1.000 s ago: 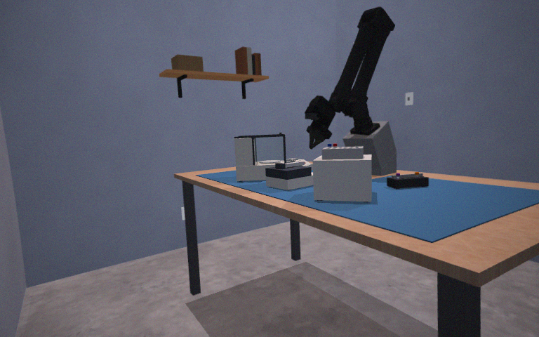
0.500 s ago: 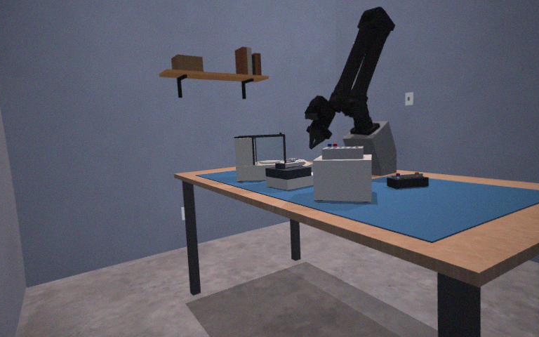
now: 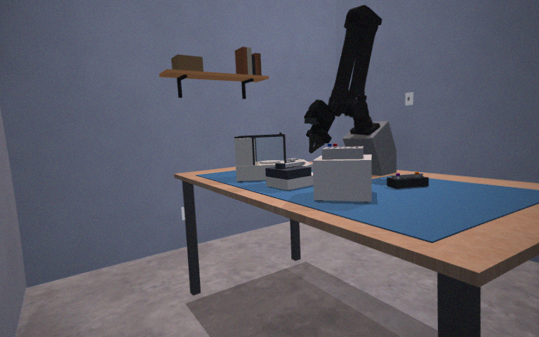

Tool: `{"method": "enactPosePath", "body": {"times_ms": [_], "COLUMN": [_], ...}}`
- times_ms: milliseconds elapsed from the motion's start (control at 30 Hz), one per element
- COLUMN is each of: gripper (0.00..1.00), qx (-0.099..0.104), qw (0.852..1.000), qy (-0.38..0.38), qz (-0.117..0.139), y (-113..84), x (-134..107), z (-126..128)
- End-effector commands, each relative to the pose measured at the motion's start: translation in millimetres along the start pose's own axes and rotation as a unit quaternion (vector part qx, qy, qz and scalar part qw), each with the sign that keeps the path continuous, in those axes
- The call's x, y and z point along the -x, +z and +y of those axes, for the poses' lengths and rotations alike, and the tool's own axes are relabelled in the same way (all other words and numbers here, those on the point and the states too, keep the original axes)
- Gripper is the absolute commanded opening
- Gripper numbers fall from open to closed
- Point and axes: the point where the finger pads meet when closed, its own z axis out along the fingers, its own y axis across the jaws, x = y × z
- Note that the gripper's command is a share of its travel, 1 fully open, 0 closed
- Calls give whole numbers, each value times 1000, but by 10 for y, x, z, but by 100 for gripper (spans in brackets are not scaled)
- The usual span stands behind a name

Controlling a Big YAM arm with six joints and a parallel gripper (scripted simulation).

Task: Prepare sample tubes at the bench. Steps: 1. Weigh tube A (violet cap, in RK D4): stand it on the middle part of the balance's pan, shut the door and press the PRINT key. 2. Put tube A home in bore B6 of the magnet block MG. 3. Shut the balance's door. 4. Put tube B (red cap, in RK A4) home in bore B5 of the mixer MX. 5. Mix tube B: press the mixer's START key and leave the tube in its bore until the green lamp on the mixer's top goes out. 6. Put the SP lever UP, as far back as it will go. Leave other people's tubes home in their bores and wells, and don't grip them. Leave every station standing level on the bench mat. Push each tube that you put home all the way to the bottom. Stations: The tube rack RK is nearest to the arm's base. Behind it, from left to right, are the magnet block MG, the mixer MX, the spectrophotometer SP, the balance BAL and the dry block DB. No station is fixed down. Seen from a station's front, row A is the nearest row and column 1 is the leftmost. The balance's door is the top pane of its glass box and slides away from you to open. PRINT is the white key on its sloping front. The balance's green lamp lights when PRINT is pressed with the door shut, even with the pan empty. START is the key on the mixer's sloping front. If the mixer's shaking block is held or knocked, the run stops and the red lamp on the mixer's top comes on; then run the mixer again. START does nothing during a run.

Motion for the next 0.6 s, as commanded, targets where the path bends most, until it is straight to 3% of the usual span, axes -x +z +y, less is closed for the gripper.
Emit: {"method": "enactPosePath", "body": {"times_ms": [0, 567], "gripper": [0, 0], "qx": [2, 3], "qw": [1000, 1000], "qy": [-1, 1], "qz": [-26, -20], "y": [116, 336], "x": [189, 33], "z": [0, 16]}}
